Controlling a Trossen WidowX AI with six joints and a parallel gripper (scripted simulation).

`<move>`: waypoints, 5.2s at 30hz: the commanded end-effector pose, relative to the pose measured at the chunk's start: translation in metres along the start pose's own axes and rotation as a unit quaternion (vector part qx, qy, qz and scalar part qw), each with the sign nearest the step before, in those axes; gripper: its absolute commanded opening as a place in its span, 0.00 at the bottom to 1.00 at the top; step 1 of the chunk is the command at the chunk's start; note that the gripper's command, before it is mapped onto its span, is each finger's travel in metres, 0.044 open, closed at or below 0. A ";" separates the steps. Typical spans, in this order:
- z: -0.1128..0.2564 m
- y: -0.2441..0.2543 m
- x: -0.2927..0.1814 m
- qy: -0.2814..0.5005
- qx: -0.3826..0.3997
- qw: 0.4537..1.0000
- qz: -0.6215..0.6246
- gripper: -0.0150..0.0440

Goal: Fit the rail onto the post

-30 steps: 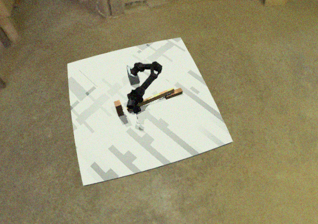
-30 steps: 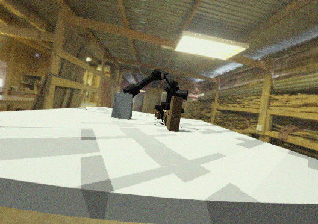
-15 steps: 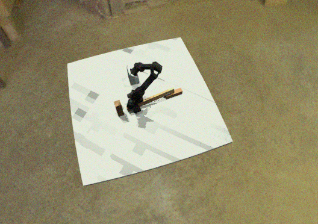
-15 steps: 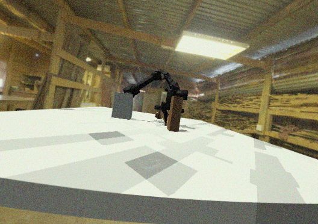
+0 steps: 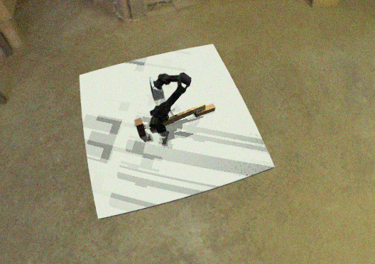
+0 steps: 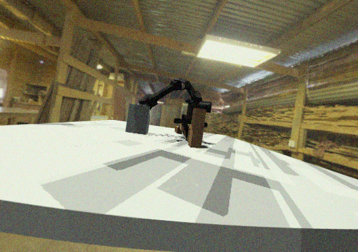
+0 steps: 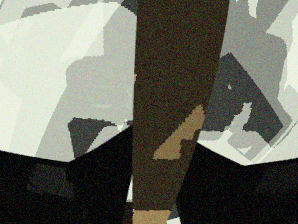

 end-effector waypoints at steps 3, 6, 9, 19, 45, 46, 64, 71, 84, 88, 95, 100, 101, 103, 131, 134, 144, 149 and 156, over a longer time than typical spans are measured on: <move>0.003 0.000 0.000 -0.001 -0.001 1.000 -0.001 0.25; 0.005 0.000 0.000 -0.001 -0.001 1.000 -0.001 0.25; 0.006 -0.001 0.000 -0.001 -0.001 1.000 -0.001 0.25; 0.012 -0.002 -0.001 -0.001 -0.001 1.000 -0.001 0.25; 0.025 -0.003 -0.001 -0.001 -0.001 1.000 -0.001 0.25; 0.025 -0.003 -0.001 -0.001 -0.001 1.000 -0.001 0.25; 0.034 -0.003 -0.001 -0.001 0.000 1.000 -0.001 0.25; 0.038 -0.003 -0.001 -0.001 0.000 1.000 -0.001 0.25; 0.044 -0.003 -0.001 -0.001 0.000 1.000 -0.001 0.25; 0.046 -0.003 -0.001 -0.001 0.000 1.000 -0.001 0.25; 0.046 -0.002 -0.001 -0.001 0.000 1.000 -0.001 0.25; 0.044 -0.002 -0.001 -0.001 0.000 1.000 -0.001 0.25; 0.043 -0.002 -0.001 -0.001 0.000 1.000 -0.001 0.25; 0.042 -0.002 -0.001 -0.001 0.000 1.000 -0.001 0.25; 0.045 0.000 -0.002 -0.001 0.000 1.000 -0.001 0.25; 0.044 0.000 -0.003 0.000 0.000 1.000 -0.001 0.25; 0.042 0.001 -0.006 0.000 0.000 1.000 -0.001 0.25; 0.043 0.001 -0.007 0.000 0.000 1.000 -0.001 0.25; 0.043 0.001 -0.009 0.000 0.000 1.000 -0.001 0.25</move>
Point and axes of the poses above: the point midway between the two fingers, 35 mm back from their tips, its own z axis back along the fingers, its own y axis across the jaws, x = y × z, the point moved 1 cm from there along z, back along the fingers, and after that the axes turned 15 degrees about z, right-handed, at the moved point
